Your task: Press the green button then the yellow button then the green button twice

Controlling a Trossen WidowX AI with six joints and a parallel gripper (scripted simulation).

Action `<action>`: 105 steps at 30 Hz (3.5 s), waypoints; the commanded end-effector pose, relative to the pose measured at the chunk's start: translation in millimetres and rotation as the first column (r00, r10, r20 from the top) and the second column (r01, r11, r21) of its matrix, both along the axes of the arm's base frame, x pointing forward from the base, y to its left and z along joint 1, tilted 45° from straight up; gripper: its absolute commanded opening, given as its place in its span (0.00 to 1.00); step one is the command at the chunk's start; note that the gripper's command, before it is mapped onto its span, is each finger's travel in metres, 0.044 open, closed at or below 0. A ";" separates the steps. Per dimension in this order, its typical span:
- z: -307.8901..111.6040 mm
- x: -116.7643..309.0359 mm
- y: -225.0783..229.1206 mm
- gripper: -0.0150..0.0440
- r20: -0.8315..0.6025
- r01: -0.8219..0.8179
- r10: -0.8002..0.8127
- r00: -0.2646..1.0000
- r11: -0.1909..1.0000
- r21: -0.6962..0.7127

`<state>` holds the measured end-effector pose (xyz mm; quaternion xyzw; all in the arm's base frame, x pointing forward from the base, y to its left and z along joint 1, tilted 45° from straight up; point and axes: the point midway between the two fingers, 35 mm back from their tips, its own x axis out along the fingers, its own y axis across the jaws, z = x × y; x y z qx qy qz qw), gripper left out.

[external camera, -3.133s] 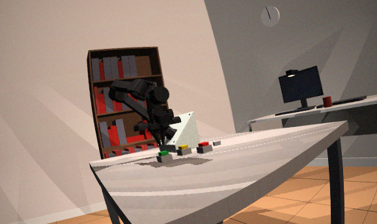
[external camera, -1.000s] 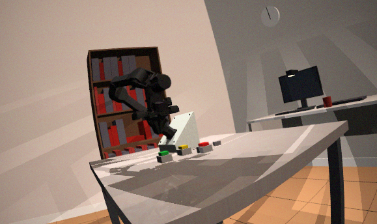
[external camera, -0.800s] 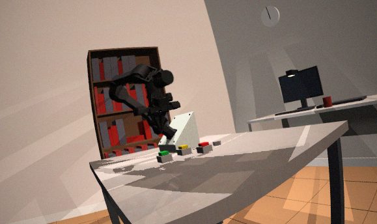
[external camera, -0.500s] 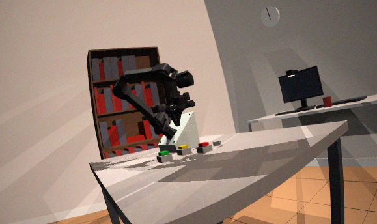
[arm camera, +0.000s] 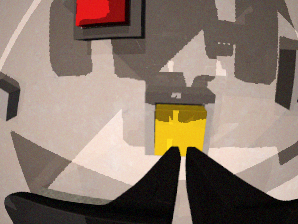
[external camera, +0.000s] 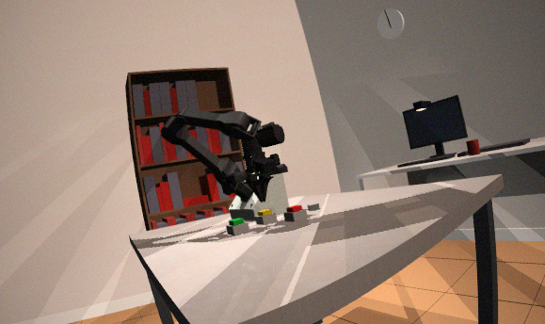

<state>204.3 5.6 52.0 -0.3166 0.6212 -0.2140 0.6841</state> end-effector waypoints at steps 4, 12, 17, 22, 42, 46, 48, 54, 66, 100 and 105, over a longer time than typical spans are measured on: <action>-8.6 1.0 -9.2 0.29 -0.004 -0.003 0.003 1.000 1.000 -0.006; -17.7 2.7 -18.3 0.29 -0.003 -0.003 0.003 1.000 1.000 -0.006; -23.0 3.4 -24.0 0.29 -0.003 -0.003 0.003 1.000 1.000 -0.008; -23.7 3.4 -24.8 0.29 -0.003 -0.003 0.003 1.000 1.000 -0.008; -8.5 1.1 -8.6 0.29 -0.002 -0.002 0.002 1.000 1.000 -0.004; -0.8 -1.0 -2.0 0.29 -0.004 -0.003 0.003 1.000 1.000 -0.006; 5.9 -1.2 5.6 0.29 -0.004 -0.003 0.003 1.000 1.000 -0.004; 42.7 -9.4 41.0 0.29 -0.006 -0.003 0.003 1.000 1.000 -0.004; 117.6 39.6 -25.5 0.29 -0.002 -0.004 0.004 1.000 1.000 -0.003; 63.6 53.7 -94.8 0.29 0.001 -0.003 0.003 1.000 1.000 -0.012; 59.9 54.2 -98.8 0.29 0.002 -0.003 0.003 1.000 1.000 -0.013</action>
